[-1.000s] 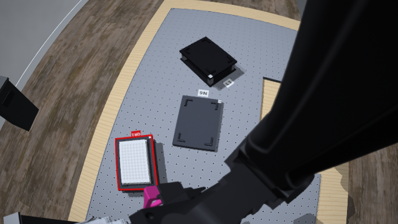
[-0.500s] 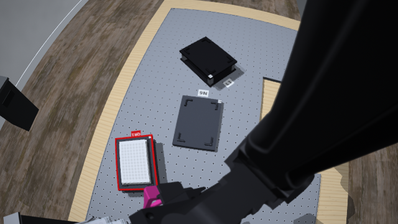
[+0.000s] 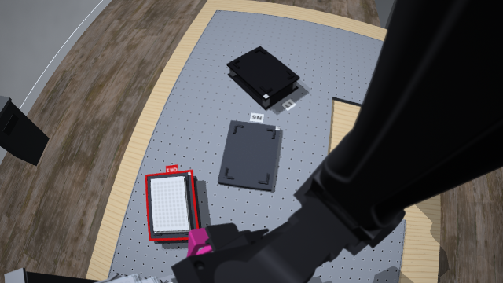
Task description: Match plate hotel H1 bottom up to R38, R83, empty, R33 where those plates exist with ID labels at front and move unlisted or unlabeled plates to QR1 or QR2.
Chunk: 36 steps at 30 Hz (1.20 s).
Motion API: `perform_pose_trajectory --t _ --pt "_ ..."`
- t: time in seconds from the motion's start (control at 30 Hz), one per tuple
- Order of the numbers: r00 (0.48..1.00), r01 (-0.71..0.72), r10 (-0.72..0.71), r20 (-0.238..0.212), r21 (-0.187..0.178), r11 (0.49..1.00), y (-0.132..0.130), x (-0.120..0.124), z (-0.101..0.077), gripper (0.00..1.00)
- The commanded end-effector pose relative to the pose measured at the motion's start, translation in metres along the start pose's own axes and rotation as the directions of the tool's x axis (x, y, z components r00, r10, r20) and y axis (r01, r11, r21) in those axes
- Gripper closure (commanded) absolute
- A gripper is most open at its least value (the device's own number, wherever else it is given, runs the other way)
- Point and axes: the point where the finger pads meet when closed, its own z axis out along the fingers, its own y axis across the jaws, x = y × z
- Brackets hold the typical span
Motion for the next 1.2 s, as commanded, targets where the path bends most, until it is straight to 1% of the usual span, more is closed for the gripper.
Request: perform_pose_trajectory --t 0.0,0.23,0.3,0.33,0.8,0.87,0.9,0.97,1.17 --pt "1.000 0.004 -0.004 0.008 -0.016 1.000 0.006 0.006 -0.005 0.00" --pt "1.000 -0.004 0.004 0.006 -0.015 1.000 0.006 0.015 -0.014 0.00" --pt "1.000 -0.004 0.004 0.006 -0.015 1.000 0.006 0.015 -0.014 0.00" --pt "1.000 -0.007 0.008 0.021 -0.021 1.000 0.009 0.009 -0.008 0.00" --pt "1.000 -0.009 0.009 0.020 -0.020 1.000 0.009 0.027 0.007 0.00" --pt "1.000 -0.009 0.009 0.020 -0.020 1.000 0.009 0.027 0.007 0.00" --pt "1.000 -0.007 0.007 0.011 -0.018 1.000 0.007 0.032 0.005 0.00" --pt "1.000 -0.009 0.010 0.020 -0.020 1.000 0.009 0.031 0.010 0.00" --pt "1.000 -0.010 0.010 0.019 -0.020 1.000 0.009 0.039 0.017 0.00"
